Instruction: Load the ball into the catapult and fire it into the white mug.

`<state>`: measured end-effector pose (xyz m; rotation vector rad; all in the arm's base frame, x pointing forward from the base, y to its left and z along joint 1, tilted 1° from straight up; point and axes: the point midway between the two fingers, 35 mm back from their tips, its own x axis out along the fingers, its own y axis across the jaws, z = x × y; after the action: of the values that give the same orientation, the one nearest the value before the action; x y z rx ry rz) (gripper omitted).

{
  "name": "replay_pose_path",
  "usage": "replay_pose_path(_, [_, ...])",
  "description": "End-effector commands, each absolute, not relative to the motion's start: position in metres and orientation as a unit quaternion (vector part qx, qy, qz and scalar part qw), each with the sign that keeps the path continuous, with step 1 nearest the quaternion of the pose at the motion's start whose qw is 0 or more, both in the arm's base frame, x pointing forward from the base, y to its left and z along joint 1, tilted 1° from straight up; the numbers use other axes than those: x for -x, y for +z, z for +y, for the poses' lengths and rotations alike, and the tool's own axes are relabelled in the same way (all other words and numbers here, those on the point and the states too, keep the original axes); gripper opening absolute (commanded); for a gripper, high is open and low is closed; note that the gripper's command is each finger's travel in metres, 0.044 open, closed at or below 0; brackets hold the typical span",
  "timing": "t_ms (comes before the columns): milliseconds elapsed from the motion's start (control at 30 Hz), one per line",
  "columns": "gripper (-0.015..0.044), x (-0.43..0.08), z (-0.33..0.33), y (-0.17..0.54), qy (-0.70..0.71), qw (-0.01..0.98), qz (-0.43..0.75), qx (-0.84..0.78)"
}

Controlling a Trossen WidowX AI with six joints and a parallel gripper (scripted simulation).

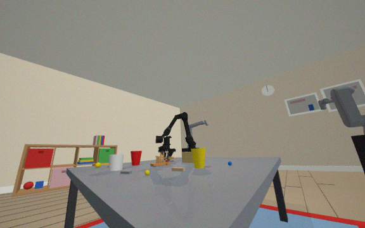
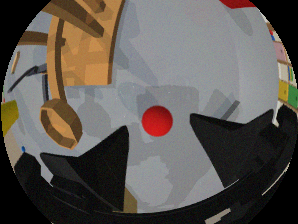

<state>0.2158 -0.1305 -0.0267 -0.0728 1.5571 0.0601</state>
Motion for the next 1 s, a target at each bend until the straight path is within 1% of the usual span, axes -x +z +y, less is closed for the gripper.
replay_pose_path(0, [0.03,-0.214,-0.13,-0.035,0.029,0.709,0.704,0.033])
replay_pose_path(267, [0.03,-0.214,-0.13,-0.046,0.029,0.709,0.704,0.033])
replay_pose_path(467, [0.0143,-0.214,-0.13,-0.046,0.029,0.709,0.704,0.033])
replay_pose_path(700, [0.0096,-0.214,-0.13,-0.046,0.029,0.709,0.704,0.033])
replay_pose_path(800, [0.0017,-0.215,-0.13,-0.041,0.029,0.709,0.704,0.033])
replay_pose_path(833, [0.0,-0.217,-0.131,-0.036,0.029,0.709,0.704,0.033])
replay_pose_path(967, [0.0,-0.222,-0.135,-0.007,0.029,0.709,0.704,0.034])
